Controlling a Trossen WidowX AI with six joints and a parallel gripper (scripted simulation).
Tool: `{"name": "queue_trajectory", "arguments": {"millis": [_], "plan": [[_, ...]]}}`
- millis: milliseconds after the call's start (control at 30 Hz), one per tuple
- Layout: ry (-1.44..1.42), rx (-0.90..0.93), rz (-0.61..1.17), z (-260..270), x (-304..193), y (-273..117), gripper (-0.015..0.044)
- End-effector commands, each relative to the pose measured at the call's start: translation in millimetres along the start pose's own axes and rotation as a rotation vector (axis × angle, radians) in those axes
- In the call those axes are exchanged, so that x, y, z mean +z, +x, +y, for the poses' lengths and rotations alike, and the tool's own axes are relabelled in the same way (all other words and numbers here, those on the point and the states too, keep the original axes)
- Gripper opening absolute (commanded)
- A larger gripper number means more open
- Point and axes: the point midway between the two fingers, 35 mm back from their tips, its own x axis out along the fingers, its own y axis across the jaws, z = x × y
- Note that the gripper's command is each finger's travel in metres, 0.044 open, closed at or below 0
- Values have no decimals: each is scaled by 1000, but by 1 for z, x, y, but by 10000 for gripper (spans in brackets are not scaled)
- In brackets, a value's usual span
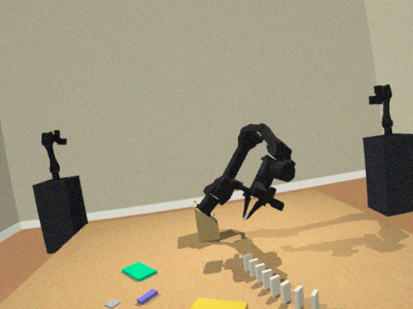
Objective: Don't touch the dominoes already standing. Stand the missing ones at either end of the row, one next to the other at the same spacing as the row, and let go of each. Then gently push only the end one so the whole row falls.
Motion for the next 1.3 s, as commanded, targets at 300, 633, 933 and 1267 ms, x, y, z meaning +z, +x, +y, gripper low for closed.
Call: {"name": "queue_trajectory", "arguments": {"millis": [300,633,933,1267], "plan": [[33,-107,-247,0,3,7,28],[82,-115,-470,5,6,5,28],[147,-63,-671,12,7,-3,28],[243,55,-879,20,5,-15,28]]}}
